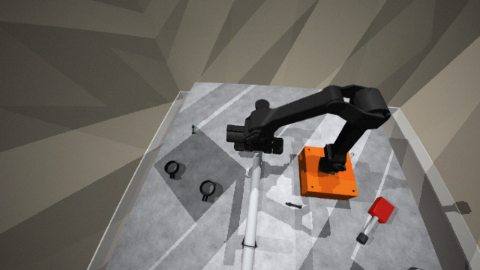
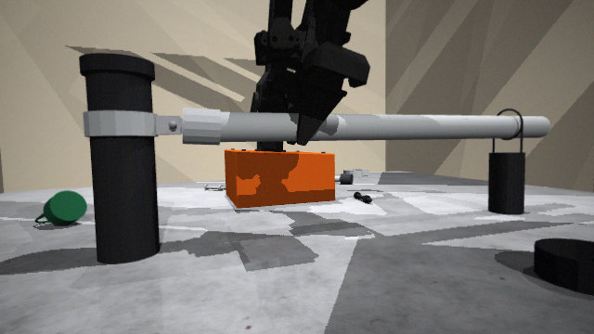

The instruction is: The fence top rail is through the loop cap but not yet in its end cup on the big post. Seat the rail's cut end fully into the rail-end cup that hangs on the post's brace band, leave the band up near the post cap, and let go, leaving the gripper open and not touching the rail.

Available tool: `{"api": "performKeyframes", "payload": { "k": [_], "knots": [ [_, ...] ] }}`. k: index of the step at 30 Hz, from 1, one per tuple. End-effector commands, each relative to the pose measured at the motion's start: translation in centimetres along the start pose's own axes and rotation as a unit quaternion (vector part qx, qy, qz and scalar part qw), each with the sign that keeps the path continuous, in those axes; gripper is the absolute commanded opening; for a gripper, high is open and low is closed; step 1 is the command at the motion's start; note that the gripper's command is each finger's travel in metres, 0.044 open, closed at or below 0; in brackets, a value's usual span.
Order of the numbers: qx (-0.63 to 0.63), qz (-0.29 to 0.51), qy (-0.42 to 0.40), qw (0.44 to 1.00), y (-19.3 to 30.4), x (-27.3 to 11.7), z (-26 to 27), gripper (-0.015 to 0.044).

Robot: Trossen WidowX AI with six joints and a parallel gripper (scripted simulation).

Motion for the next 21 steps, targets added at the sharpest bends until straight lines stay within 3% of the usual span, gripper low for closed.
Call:
{"api": "performKeyframes", "payload": {
  "k": [1, 7, 16, 21],
  "knots": [
    [0.0, 0.0, 0.0, 1.0, 0.2, -0.3, 0.1, 0.0289],
    [0.0, 0.001, 0.0, 1.0, 1.7, -2.9, 0.5, 0.044],
    [-0.002, 0.0, -0.002, 1.0, 2.5, -4.6, 0.7, 0.044],
    [-0.002, 0.0, -0.002, 1.0, 2.5, -8.4, 0.3, 0.044]
  ]
}}
Point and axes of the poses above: the point midway between the two fingers, 35 mm back from their tips, its own x axis out along the fingers, its own z axis across the jaws, y = z × x, the point moved 7 cm from there along -x, back along the fingers, and after that the axes turned 15 degrees about -x, right-handed, at the moved point
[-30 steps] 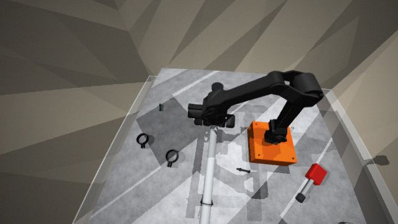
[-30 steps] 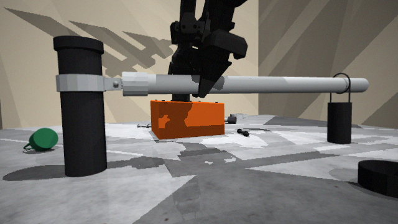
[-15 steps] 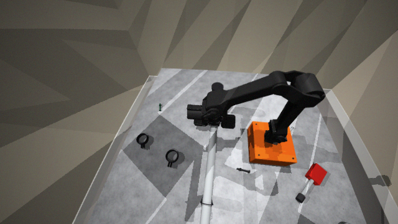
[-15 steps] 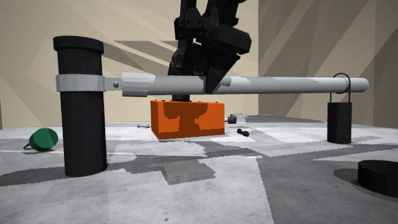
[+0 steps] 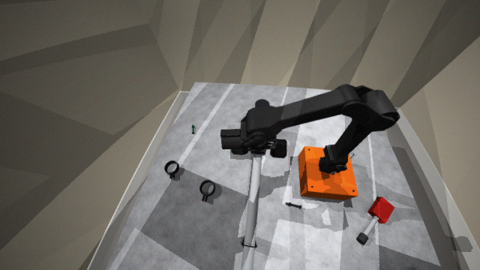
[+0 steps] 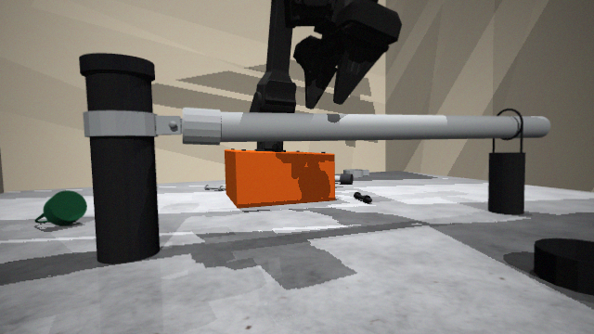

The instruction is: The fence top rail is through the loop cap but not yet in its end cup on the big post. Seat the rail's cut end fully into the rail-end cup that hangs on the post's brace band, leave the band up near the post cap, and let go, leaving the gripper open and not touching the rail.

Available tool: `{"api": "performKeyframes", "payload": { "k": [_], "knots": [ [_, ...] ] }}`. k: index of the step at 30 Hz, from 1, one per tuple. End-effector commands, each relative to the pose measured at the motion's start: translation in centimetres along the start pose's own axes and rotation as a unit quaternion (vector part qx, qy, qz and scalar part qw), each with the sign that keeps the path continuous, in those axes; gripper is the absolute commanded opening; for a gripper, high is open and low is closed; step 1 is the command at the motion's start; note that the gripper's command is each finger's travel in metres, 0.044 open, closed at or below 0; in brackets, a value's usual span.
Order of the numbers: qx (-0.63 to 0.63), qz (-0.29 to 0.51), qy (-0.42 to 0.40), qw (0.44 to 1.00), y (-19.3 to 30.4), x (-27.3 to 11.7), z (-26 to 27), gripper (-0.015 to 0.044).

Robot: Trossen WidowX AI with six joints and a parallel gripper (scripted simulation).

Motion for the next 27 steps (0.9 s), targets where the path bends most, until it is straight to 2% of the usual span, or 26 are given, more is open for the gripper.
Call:
{"api": "performKeyframes", "payload": {
  "k": [1, 27],
  "knots": [
    [0.001, -0.001, -0.01, 1.0, 0.1, -3.4, -0.29, 0.044],
    [0.001, -0.001, -0.01, 1.0, 0.1, -3.67, -0.34, 0.044]
  ]
}}
Point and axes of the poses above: the point midway between the two fingers, 35 mm back from their tips, its own x axis out along the fingers, its own z axis across the jaws, y = z × x, the point moved 7 cm from there along -x, back along the fingers, and after that the axes turned 15 degrees about -x, right-handed, at the moved point
